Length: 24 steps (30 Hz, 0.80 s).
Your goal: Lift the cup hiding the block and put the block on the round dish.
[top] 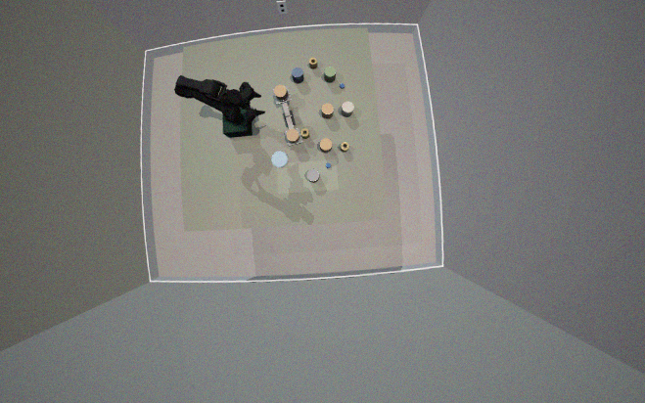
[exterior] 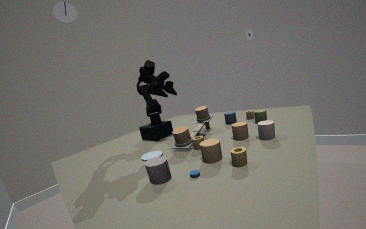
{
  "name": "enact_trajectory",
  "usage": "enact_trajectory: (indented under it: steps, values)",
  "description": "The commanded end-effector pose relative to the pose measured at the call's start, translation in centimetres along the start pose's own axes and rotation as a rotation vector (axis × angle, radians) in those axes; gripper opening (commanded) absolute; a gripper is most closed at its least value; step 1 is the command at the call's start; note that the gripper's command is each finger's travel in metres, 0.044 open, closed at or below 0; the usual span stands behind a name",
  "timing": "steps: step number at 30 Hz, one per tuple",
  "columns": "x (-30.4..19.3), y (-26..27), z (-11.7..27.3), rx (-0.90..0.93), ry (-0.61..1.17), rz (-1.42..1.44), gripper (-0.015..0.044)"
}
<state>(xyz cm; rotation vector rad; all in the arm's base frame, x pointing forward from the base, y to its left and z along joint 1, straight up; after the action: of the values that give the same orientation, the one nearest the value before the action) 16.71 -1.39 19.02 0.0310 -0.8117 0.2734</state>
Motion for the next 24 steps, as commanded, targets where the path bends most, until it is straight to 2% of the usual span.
enact_trajectory:
  steps: [1, 13, 24]
  values:
    - [-0.4, 0.0, -0.3, 0.010, 0.013, -0.024, 0.0440]
    - [1.4, -3.8, -2.4, -0.007, 0.200, -0.207, 0.0440]
    - [2.4, -8.4, -6.9, -0.069, 0.439, -0.471, 0.0440]
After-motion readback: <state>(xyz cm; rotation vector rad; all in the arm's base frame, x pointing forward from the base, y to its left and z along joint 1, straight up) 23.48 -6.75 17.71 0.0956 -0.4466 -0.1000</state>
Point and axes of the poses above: the point midway between the two fingers, 35 mm back from their tips, its own z axis back along the fingers, its own y axis across the jaws, x = y × z, the point moved 1 cm from there along z, back along the fingers, and after that the axes turned 4 degrees about z, right-handed, at the moved point
